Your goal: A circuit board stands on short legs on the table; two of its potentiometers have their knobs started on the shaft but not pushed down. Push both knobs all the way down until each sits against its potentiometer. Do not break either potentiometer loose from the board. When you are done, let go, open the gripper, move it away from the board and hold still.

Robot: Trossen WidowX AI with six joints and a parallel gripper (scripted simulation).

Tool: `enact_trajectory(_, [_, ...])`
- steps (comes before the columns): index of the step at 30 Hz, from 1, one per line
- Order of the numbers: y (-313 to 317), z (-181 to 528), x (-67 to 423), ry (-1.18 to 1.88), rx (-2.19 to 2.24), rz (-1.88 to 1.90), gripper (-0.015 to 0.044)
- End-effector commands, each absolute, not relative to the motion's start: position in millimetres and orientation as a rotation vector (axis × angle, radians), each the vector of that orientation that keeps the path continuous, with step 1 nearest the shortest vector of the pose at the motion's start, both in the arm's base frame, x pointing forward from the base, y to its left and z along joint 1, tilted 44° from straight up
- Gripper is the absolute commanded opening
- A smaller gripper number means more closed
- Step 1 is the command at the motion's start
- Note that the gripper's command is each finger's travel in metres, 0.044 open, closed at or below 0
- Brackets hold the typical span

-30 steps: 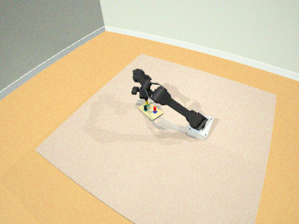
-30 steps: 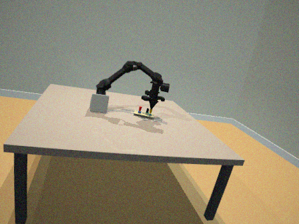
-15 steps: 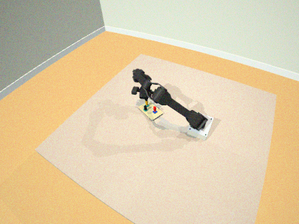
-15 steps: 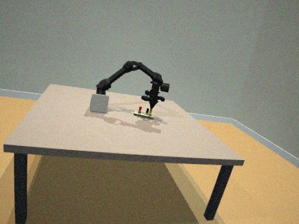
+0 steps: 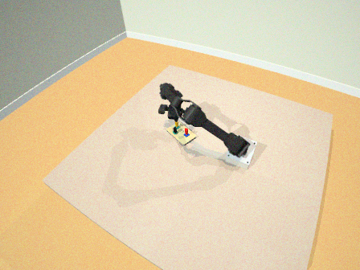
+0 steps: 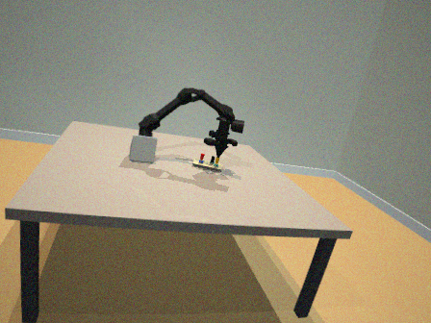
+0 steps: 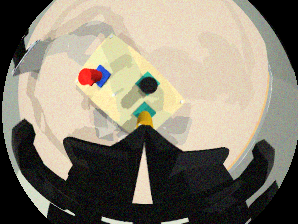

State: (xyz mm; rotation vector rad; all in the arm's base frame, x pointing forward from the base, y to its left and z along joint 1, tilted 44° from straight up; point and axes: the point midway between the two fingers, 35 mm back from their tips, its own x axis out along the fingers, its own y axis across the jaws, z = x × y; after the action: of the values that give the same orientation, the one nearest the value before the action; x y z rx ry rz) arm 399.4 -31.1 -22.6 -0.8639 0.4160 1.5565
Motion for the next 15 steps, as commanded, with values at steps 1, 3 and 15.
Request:
enact_trajectory(1, [-22.2,-28.3,401.3,0.409,-0.876,1.573,0.0000])
enact_trajectory(3, [-21.8,-28.8,401.3,0.409,-0.876,1.573,0.0000])
enact_trajectory(15, [-20.9,-29.8,401.3,0.409,-0.876,1.573,0.0000])
